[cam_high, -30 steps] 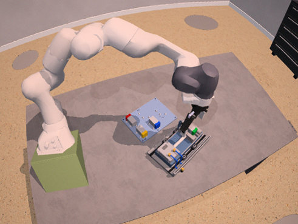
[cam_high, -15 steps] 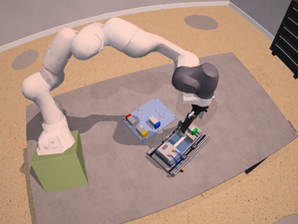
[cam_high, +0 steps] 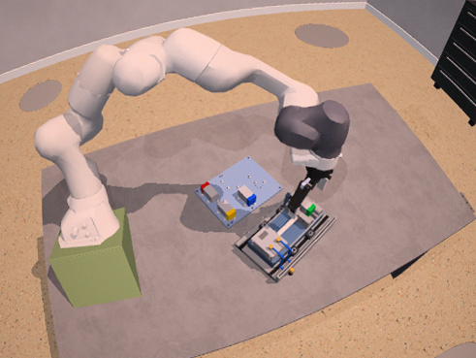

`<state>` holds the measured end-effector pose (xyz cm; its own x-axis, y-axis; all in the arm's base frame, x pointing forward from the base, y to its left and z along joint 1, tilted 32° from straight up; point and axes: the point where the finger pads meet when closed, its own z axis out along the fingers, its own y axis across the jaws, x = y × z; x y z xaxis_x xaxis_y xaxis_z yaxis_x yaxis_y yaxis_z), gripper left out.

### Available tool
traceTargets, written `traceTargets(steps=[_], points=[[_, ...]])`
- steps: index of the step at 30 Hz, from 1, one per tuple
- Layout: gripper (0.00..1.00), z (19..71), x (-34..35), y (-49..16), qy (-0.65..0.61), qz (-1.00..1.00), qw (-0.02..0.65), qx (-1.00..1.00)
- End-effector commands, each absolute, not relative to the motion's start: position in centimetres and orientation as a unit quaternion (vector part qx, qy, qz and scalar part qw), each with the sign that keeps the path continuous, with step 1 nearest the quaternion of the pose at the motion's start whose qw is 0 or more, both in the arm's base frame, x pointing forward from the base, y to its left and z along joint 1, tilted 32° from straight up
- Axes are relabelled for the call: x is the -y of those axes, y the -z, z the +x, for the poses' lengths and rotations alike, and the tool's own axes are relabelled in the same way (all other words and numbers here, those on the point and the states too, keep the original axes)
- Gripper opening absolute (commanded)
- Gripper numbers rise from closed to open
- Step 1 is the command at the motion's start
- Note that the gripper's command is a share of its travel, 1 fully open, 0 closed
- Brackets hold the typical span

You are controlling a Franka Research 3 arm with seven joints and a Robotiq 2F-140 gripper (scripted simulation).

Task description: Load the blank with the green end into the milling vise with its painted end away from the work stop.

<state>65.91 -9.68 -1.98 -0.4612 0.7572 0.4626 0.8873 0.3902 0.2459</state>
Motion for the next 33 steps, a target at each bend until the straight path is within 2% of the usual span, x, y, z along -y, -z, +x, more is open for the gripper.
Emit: traceTargets(steps=[1, 33], points=[[1.0, 65.91, 9.81, 1.77, 0.235, -0.501, 0.139, 0.821], [1.0, 65.88, 10.04, 1.65, 0.235, -0.501, 0.139, 0.821]])
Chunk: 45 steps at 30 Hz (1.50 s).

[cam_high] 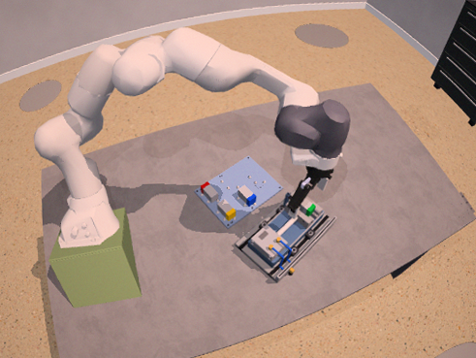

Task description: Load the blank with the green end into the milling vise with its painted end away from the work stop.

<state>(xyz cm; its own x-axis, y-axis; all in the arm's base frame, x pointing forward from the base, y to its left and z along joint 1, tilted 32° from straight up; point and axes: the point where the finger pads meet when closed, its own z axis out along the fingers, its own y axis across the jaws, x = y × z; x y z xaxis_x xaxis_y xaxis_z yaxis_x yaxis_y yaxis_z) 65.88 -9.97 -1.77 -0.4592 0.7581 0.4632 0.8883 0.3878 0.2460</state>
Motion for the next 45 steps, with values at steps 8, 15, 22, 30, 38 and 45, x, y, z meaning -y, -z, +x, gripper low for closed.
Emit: traceTargets(steps=[8, 15, 22, 30, 38, 45], points=[[1.0, 65.89, 10.12, 1.49, 0.235, -0.502, 0.139, 0.821], [1.0, 65.89, 10.12, 1.49, 0.235, -0.502, 0.139, 0.821], [1.0, 65.9, 10.24, 1.35, 0.235, -0.502, 0.139, 0.821], [1.0, 65.9, 10.24, 1.35, 0.235, -0.502, 0.139, 0.821], [1.0, 65.85, 10.28, 1.28, 0.235, -0.502, 0.139, 0.821], [1.0, 65.85, 10.28, 1.28, 0.235, -0.502, 0.139, 0.821]])
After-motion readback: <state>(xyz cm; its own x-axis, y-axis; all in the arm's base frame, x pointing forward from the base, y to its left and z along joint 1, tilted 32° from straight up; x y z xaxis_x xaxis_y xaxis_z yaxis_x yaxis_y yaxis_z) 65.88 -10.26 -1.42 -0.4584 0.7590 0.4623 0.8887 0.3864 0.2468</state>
